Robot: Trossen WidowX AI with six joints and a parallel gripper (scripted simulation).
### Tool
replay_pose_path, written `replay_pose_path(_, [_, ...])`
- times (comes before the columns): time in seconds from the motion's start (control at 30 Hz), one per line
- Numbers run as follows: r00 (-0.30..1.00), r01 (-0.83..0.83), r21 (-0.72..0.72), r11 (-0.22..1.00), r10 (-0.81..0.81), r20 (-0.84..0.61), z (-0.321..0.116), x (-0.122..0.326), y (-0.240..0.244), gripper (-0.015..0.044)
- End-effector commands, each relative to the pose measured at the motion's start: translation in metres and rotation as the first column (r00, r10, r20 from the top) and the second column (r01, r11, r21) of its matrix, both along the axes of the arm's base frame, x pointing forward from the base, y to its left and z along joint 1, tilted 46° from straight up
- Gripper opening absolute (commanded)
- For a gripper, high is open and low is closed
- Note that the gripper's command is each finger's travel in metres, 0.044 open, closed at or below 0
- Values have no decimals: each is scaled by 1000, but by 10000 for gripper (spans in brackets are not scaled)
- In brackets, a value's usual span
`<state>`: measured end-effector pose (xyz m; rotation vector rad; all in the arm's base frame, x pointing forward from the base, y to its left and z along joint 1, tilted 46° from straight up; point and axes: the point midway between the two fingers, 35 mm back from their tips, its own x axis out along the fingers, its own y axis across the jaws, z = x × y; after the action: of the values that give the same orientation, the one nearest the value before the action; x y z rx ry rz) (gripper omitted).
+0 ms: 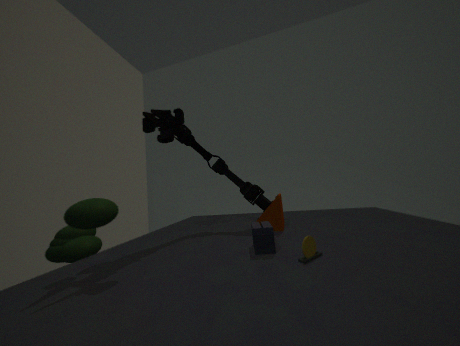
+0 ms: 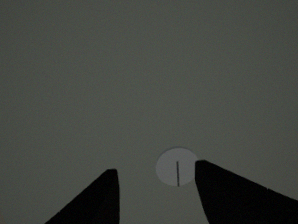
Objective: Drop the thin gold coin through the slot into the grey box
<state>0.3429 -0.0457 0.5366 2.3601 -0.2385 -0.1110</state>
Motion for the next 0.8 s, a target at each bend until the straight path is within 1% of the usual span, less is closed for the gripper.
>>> replay_pose_path(0.0, [983,-10,-60,998,-1,-181,-52,40,5,161])
replay_pose_path(0.17, [905,-64,-157,985,-9,-426,-129,84,17,161])
replay_pose_path(0.37, [730,-197,-262,945,-37,-682,-226,116,35,161])
replay_pose_path(0.6, [544,-372,-311,875,-65,-836,-302,120,57,161])
replay_pose_path(0.7, [473,-430,-316,846,-87,-877,-328,119,63,161])
replay_pose_path(0.77, [388,-493,-314,811,-118,-914,-356,118,68,161])
